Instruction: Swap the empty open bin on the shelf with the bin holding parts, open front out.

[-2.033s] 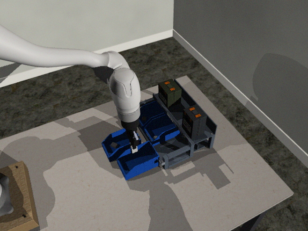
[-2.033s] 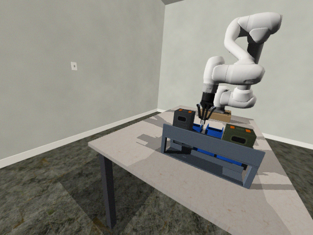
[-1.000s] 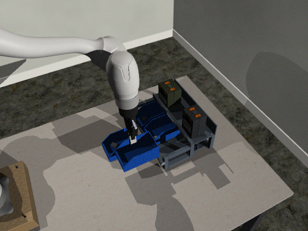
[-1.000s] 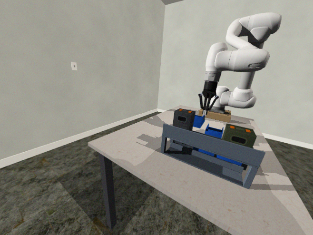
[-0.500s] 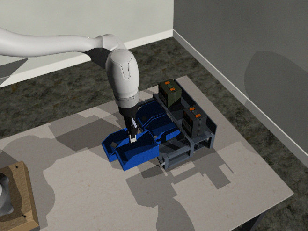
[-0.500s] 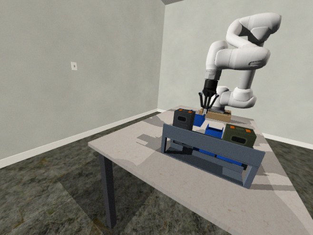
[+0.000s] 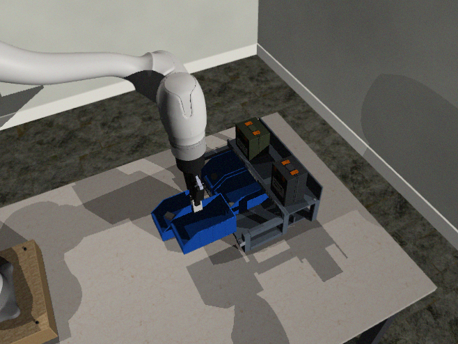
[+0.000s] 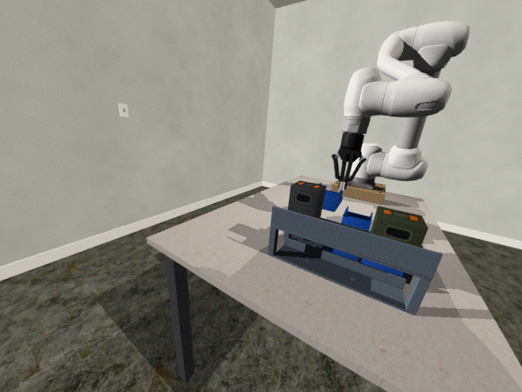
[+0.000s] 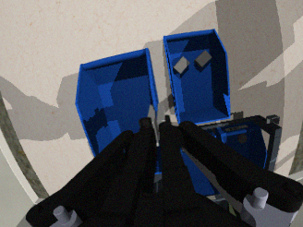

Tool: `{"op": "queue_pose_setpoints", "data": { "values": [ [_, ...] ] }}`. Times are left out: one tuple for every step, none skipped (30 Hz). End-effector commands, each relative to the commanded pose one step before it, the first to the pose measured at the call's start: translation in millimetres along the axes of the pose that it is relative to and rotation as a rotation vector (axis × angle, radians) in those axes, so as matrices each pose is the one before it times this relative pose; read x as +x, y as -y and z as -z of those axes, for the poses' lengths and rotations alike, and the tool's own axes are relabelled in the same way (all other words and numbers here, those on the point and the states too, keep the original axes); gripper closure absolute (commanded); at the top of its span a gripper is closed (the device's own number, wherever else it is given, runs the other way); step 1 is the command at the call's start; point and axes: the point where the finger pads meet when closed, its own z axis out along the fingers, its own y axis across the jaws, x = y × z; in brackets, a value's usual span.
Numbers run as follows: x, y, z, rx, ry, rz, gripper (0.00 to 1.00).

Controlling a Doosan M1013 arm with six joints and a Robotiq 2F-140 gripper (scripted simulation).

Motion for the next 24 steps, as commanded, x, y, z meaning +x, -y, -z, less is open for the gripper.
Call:
{"op": "queue_pose_setpoints", "data": {
  "values": [
    [0.36,-3.14,0.11,-0.00016,0.00012,-0.00008,0.9],
    [0.23,-2.17,0.0,0.0,0.0,0.0,0.9],
    [0.29,-2.66,0.0,0.0,0.0,0.0,0.9],
    [0.34,-3.17,0.0,0.0,0.0,0.0,0.9],
    [0.4,-3.7,0.0,0.0,0.0,0.0,0.9],
    [0.46,-4.22,0.0,0.0,0.0,0.0,0.9],
    [0.51,-4.74,0.0,0.0,0.0,0.0,0.9],
    [0.57,-5.26,0.0,0.0,0.0,0.0,0.9],
    [0.62,-5.75,0.0,0.0,0.0,0.0,0.9],
    [0.67,-6.23,0.0,0.0,0.0,0.0,0.9],
    [0.73,-6.68,0.0,0.0,0.0,0.0,0.9],
    [0.0,0.0,0.0,0.0,0.0,0.0,0.9],
    [0.0,0.0,0.0,0.0,0.0,0.0,0.9],
    [0.76,-7.1,0.0,0.0,0.0,0.0,0.9],
    [0.81,-7.49,0.0,0.0,0.0,0.0,0.9],
    [0.84,-7.84,0.0,0.0,0.0,0.0,0.9],
    [0.9,-8.15,0.0,0.0,0.0,0.0,0.9],
    [0.91,-8.42,0.0,0.0,0.0,0.0,0.9],
    [0.93,-8.65,0.0,0.0,0.0,0.0,0.9],
    [0.95,-8.84,0.0,0.0,0.0,0.0,0.9],
    [0.97,-8.98,0.0,0.0,0.0,0.0,0.9],
    [0.98,-9.07,0.0,0.0,0.0,0.0,0.9],
    [0.98,-9.12,0.0,0.0,0.0,0.0,0.9],
    [0.98,-9.13,0.0,0.0,0.0,0.0,0.9]
  ]
}}
